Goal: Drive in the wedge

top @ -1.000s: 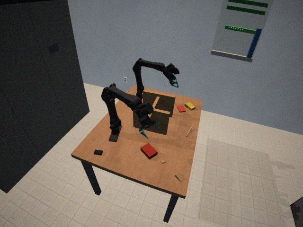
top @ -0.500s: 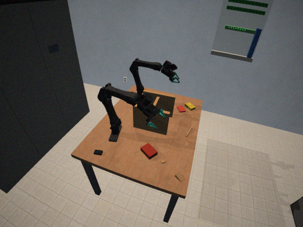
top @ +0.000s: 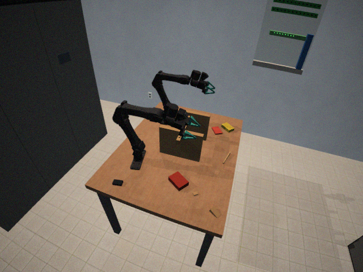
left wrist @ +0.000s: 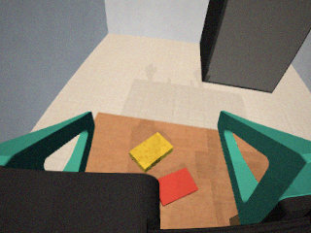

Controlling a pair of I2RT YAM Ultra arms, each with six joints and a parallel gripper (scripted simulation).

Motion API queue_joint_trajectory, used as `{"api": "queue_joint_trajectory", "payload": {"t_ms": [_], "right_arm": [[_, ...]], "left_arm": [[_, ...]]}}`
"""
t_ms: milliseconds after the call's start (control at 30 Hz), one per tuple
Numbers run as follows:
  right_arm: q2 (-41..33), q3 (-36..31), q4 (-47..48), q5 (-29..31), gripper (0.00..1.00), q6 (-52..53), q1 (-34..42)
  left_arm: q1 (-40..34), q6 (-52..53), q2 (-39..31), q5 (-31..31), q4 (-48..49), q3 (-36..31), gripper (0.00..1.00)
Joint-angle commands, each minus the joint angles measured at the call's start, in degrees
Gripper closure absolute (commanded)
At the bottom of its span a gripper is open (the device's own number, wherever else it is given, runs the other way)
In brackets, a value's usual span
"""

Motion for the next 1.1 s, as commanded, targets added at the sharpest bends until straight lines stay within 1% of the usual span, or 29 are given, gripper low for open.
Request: {"api": "queue_joint_trajectory", "payload": {"t_ms": [0,233,300,333,367,400,500,533,900,933,1067], "right_arm": [[-3.47,-0.93,7.27,0.19,0.00,-6.06,2.64],[-6.77,-4.16,15.21,0.94,0.00,-14.00,7.97],[-6.77,-4.16,15.21,0.94,0.00,-14.00,7.97],[-5.46,-3.71,16.17,0.88,0.00,-14.52,7.95],[-5.85,-5.11,16.44,0.76,0.00,-14.71,8.60],[-7.14,-4.98,16.55,0.73,0.00,-14.67,8.81],[-7.52,-2.58,15.46,-0.41,0.00,-12.83,8.83],[-7.91,-2.24,15.47,-0.70,0.42,-12.29,9.06],[-6.13,-2.68,14.27,0.38,0.42,-12.34,8.95],[-5.28,-2.10,13.68,0.48,0.42,-12.38,9.23],[-6.03,-2.19,14.76,0.53,0.42,-12.59,9.31]], "left_arm": [[0.68,2.05,-3.83,1.03,6.88,-0.71,0.00],[1.28,4.42,-7.15,2.32,13.91,-4.21,0.00],[1.28,4.42,-7.15,2.32,13.91,-4.21,0.00],[1.45,4.11,-5.92,2.52,14.48,-3.29,0.00],[1.56,4.25,-7.30,2.51,14.66,-3.81,0.00],[1.57,4.20,-7.58,2.55,14.64,-5.41,0.00],[1.17,3.30,-7.79,2.41,13.60,-2.83,0.00],[1.01,3.21,-8.33,2.30,13.63,-2.39,0.00],[0.95,3.87,-6.57,1.72,13.29,-3.11,0.00],[0.90,3.90,-6.27,1.60,13.26,-2.44,0.00],[0.77,3.95,-6.16,1.53,13.12,-2.52,0.00]]}}
